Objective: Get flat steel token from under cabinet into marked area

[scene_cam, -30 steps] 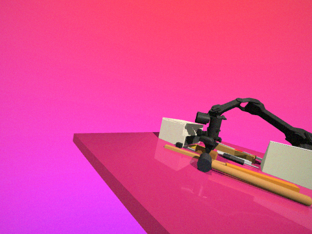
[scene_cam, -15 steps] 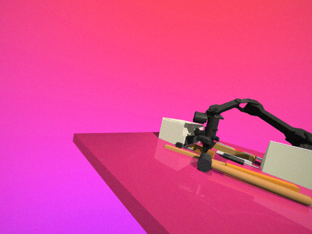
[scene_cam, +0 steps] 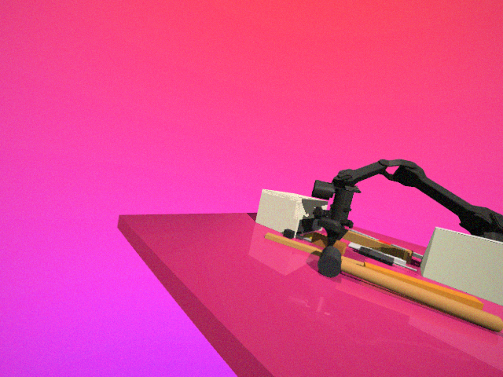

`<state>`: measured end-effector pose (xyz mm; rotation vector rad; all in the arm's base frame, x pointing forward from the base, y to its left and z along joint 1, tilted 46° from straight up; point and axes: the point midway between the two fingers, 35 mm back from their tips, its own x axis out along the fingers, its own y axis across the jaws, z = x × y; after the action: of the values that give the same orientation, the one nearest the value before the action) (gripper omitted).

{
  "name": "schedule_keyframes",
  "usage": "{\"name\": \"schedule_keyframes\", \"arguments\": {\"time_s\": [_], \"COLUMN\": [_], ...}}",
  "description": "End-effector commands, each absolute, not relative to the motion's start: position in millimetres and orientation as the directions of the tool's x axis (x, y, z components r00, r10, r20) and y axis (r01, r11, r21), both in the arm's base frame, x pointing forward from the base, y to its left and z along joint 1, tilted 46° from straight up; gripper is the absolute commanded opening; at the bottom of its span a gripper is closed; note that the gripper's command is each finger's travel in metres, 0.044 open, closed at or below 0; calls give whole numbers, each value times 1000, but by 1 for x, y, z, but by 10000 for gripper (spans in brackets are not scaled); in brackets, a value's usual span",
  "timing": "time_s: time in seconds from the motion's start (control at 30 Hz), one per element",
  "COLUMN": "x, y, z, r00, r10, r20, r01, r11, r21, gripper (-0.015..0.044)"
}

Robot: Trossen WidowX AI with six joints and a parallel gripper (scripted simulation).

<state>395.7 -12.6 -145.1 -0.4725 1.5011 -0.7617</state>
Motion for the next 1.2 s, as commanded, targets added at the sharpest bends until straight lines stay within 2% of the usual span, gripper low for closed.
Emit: {"name": "schedule_keyframes", "arguments": {"time_s": [0.0, 1.17], "x": [395, 379], "y": [-19, -21], "z": [-140, -137], "r00": [-93, -93], "r10": [-704, -704], "r20": [-704, -704], "r01": [165, 164], "r11": [687, 687], "r21": [-708, -708], "gripper": [0, 0]}}
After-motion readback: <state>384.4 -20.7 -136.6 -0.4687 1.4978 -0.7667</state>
